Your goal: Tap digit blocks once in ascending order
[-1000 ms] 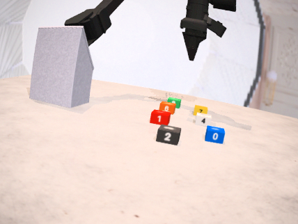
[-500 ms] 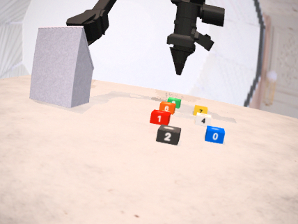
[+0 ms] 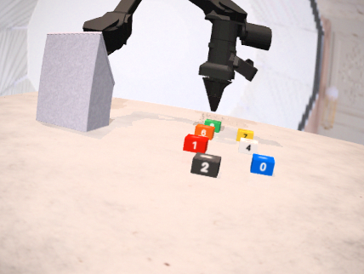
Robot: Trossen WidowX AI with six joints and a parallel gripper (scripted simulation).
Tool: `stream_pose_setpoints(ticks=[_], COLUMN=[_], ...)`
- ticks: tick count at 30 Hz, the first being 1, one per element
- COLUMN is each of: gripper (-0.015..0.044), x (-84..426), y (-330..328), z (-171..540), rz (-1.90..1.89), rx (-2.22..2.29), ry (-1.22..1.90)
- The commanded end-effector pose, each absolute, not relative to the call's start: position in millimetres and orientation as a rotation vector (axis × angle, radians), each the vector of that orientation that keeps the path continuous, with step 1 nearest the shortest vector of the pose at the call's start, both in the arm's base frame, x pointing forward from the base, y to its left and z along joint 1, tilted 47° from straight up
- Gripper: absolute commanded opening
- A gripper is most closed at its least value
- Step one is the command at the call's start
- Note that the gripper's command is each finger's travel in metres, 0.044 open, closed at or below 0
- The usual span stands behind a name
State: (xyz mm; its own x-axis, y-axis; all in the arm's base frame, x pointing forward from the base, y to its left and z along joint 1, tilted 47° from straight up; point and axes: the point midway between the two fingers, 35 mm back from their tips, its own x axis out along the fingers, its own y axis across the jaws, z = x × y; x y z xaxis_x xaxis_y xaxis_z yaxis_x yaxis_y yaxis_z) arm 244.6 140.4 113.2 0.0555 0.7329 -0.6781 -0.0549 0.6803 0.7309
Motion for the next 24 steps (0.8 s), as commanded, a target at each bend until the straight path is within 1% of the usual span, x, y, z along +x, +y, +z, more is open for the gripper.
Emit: stream_pose_setpoints(ticks=[1,17,21,24], gripper=[0.002,0.002,0.002,0.002], x=[245,245,244,244], y=[145,157,137,135], z=[107,96,115,116], rz=[0.65,0.652,0.651,0.651], rx=[0.612,0.613,0.613,0.612], ry=[1.403,1.402,1.402,1.402])
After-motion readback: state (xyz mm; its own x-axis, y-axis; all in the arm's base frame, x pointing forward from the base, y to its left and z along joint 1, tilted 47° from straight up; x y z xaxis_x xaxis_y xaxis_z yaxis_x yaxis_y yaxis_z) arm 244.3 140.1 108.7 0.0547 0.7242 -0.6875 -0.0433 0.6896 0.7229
